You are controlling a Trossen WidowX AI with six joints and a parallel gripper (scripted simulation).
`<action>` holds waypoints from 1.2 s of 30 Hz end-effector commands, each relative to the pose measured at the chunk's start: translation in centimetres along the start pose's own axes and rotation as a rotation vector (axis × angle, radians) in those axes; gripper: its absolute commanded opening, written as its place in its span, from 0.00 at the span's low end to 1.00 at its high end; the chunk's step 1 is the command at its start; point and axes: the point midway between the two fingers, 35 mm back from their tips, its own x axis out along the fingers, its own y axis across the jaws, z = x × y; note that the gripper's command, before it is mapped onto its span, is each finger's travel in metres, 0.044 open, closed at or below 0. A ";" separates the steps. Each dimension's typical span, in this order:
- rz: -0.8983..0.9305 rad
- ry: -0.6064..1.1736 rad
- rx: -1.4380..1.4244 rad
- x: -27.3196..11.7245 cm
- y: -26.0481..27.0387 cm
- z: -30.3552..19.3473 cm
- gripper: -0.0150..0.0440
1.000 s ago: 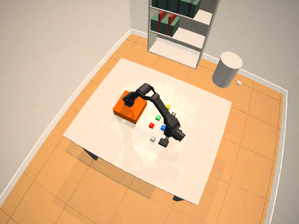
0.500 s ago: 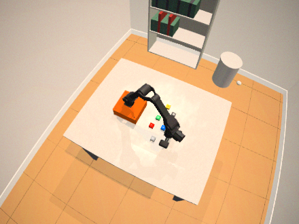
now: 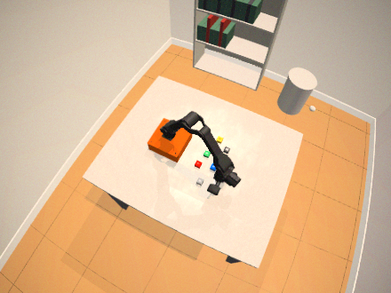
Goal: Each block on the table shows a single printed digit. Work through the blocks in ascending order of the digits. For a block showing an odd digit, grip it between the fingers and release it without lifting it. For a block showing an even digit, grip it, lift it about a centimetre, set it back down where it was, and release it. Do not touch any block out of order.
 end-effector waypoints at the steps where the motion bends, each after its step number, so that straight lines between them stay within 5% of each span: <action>1: 0.002 0.005 -0.006 0.3 0.0 -0.1 0.71; 7: 0.002 0.005 -0.006 0.3 0.0 -0.1 0.46; 22: 0.002 0.005 -0.006 0.3 0.0 -0.1 0.46; 32: 0.002 0.005 -0.006 0.3 0.0 -0.1 0.90; 36: 0.002 0.005 -0.006 0.3 0.0 -0.1 0.93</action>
